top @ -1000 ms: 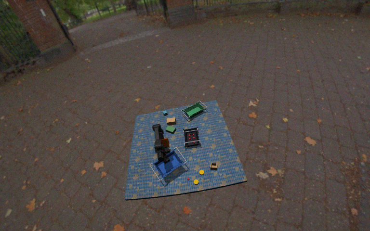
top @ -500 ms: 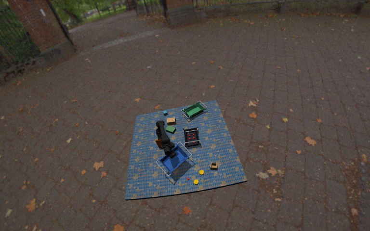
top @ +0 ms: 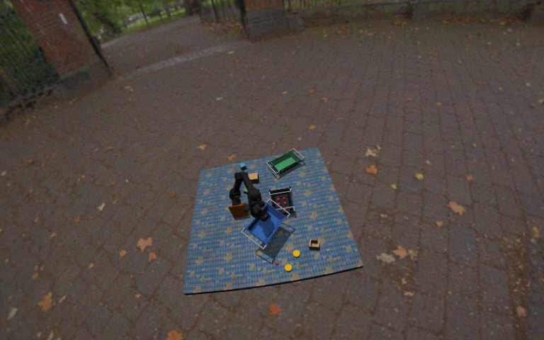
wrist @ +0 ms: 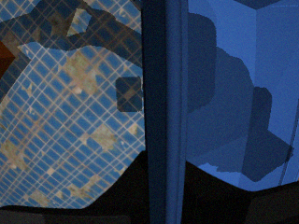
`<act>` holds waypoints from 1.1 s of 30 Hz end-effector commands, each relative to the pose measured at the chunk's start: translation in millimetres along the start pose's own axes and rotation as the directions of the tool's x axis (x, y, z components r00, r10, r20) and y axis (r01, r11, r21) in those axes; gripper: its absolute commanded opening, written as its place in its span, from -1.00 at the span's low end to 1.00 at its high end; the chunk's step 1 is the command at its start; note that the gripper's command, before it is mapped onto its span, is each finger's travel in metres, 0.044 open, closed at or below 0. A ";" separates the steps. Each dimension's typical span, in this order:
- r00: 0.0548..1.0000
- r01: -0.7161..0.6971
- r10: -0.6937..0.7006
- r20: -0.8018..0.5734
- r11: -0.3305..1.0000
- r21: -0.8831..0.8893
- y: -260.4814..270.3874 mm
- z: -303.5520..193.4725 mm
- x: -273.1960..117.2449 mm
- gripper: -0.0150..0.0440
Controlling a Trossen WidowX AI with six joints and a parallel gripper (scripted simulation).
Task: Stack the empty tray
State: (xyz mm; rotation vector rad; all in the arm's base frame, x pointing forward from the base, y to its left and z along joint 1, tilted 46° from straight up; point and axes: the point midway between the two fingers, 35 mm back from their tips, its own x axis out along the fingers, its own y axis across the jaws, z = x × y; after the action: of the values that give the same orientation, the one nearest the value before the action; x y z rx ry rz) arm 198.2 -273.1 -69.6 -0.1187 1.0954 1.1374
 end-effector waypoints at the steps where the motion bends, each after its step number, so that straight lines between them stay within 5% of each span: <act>1: 1.000 0.024 -0.024 0.001 0.998 -0.064 -3.0 26.5 -7.9 -0.49; 33: 0.999 0.024 -0.003 0.042 0.867 -0.498 25.2 215.5 2.2 -0.49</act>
State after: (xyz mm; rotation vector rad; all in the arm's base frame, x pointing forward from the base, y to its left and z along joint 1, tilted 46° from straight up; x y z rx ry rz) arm 309.8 -147.9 35.2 -0.4707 0.7874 1.3777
